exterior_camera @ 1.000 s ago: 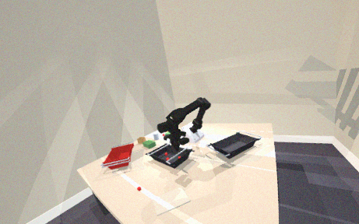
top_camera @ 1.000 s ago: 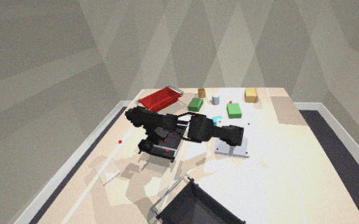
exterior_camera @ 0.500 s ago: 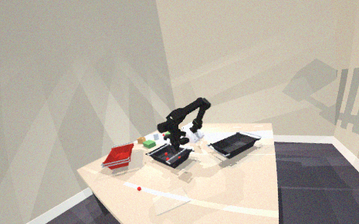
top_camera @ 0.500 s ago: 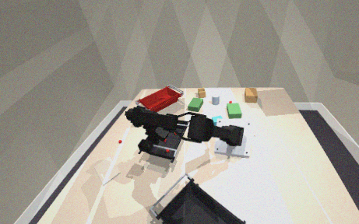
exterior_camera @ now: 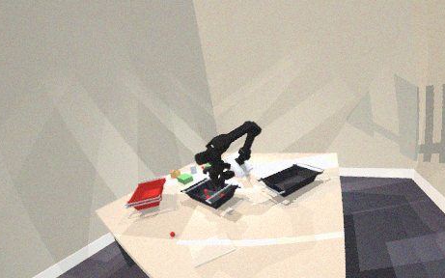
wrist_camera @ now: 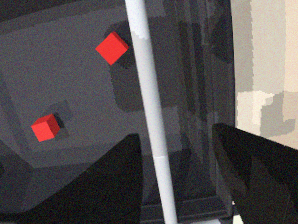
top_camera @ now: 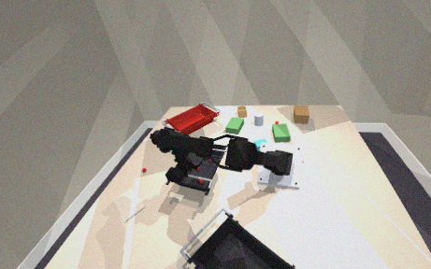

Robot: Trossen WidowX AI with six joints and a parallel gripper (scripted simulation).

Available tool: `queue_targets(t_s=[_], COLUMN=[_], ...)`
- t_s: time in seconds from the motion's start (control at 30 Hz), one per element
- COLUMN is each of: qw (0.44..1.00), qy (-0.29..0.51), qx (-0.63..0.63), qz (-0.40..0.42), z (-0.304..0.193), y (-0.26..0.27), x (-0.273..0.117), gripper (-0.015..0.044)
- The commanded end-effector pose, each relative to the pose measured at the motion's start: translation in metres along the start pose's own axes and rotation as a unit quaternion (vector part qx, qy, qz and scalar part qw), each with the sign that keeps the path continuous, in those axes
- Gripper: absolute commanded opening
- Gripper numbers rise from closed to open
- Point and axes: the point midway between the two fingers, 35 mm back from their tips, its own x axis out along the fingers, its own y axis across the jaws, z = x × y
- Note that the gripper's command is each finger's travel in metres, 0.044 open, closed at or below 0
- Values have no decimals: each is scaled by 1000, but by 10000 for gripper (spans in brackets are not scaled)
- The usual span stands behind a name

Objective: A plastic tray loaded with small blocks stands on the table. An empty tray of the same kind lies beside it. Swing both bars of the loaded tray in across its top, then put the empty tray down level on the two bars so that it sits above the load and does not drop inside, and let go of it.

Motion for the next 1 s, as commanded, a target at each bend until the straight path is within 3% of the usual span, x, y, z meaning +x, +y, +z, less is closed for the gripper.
queue_targets(t_s=[0.0,0.23,0.53,0.97], qw=[1000,997,986,983], qy=[-2,9,32,-2], qx=[7,58,154,186], qz=[8,56,63,7], z=[7,72,162,301], y=[-11,-89,-144,-172], x=[1,4,1,-18], gripper=[263,440,440,440])
